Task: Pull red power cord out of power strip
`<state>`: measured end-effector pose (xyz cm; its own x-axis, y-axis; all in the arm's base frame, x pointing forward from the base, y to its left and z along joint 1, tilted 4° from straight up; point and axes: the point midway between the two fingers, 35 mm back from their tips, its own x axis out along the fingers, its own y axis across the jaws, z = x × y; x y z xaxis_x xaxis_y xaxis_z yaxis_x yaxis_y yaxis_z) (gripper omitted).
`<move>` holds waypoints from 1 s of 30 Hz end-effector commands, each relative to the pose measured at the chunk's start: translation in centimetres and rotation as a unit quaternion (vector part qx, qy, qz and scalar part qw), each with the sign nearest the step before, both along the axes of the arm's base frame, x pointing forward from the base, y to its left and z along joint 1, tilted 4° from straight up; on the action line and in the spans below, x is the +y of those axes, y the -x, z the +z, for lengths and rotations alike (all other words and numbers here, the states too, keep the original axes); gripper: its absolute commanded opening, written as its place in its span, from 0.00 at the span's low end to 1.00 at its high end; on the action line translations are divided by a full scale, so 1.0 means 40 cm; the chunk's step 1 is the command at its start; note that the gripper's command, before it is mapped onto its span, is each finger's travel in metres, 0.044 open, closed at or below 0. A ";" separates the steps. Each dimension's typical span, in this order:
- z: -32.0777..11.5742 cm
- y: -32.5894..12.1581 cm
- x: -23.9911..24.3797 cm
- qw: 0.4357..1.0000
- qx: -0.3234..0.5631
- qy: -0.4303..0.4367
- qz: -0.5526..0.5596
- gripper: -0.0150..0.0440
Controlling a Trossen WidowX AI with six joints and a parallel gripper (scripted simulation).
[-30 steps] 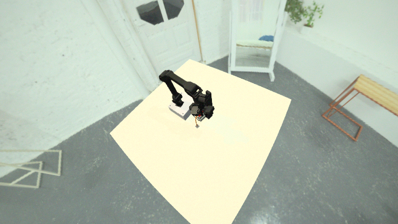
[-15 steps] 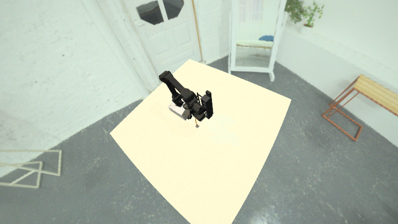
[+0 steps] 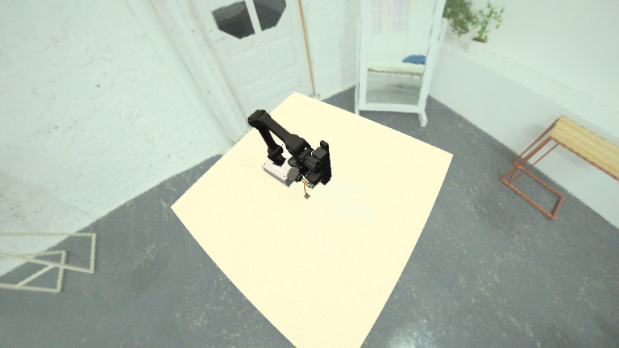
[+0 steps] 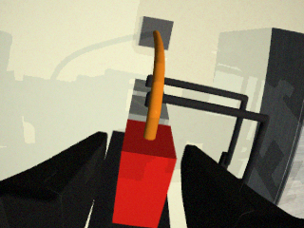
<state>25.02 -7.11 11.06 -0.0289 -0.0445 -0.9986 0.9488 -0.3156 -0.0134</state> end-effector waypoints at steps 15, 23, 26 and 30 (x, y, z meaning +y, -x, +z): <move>-0.020 -0.007 0.040 1.000 0.002 -0.003 -0.002 0.53; -0.034 -0.007 0.040 1.000 0.002 -0.003 -0.002 0.53; -0.028 -0.011 0.038 1.000 -0.001 -0.001 0.000 0.48; -0.028 -0.011 0.038 1.000 -0.001 -0.001 0.000 0.37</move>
<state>25.33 -5.55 9.91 -0.0321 -0.0410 -0.9986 0.9486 -0.3159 -0.0176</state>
